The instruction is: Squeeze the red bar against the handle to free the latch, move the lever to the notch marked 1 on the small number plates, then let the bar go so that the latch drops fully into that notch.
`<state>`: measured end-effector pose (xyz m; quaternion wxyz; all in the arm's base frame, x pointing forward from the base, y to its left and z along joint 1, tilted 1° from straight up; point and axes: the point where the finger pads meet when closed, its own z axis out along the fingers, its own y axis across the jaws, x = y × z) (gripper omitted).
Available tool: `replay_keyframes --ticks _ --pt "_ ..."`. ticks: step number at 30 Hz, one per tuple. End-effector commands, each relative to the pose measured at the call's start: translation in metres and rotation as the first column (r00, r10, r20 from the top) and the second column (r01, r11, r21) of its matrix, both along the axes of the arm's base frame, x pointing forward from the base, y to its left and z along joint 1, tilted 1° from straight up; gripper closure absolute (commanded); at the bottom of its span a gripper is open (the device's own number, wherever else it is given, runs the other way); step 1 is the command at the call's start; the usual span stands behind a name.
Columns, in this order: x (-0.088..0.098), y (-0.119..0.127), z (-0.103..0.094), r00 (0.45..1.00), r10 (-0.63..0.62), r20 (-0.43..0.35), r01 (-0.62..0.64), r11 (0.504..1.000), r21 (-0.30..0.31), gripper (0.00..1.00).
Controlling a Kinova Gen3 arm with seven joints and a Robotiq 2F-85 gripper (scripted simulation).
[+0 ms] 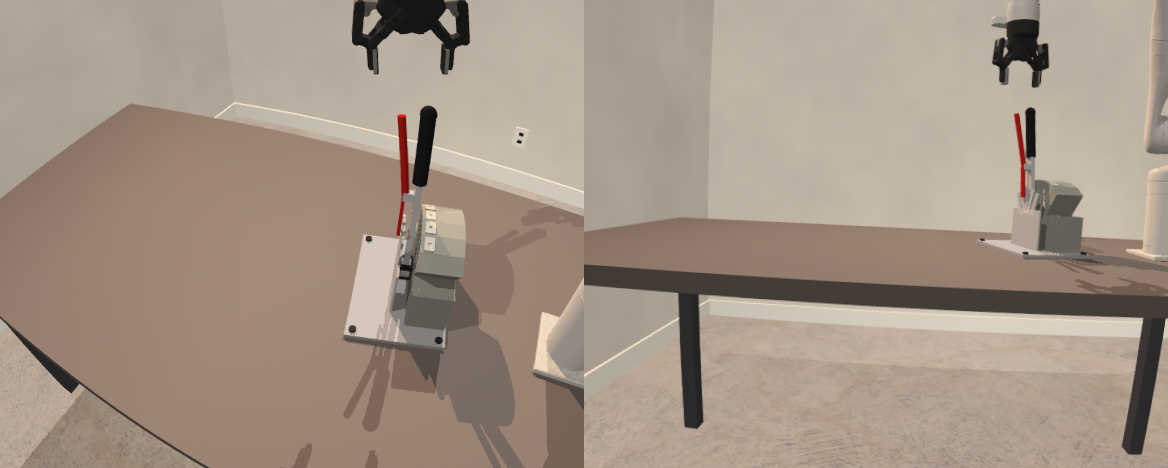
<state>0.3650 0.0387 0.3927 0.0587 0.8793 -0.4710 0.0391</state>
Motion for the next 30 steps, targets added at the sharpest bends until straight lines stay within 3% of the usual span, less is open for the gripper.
replay_keyframes --ticks 1,8,16,17,30 --pt "-0.009 -0.003 0.004 1.000 -0.022 0.012 0.022 0.999 0.049 0.00" --pt "-0.020 -0.009 0.005 0.993 -0.118 0.007 0.116 0.986 0.120 0.00" --pt "-0.022 -0.010 0.005 0.991 -0.134 0.005 0.133 0.982 0.132 0.00" --pt "-0.022 -0.010 0.005 0.991 -0.134 0.005 0.133 0.982 0.132 1.00" --pt "-0.022 -0.010 0.005 0.991 -0.134 0.005 0.133 0.982 0.132 1.00"
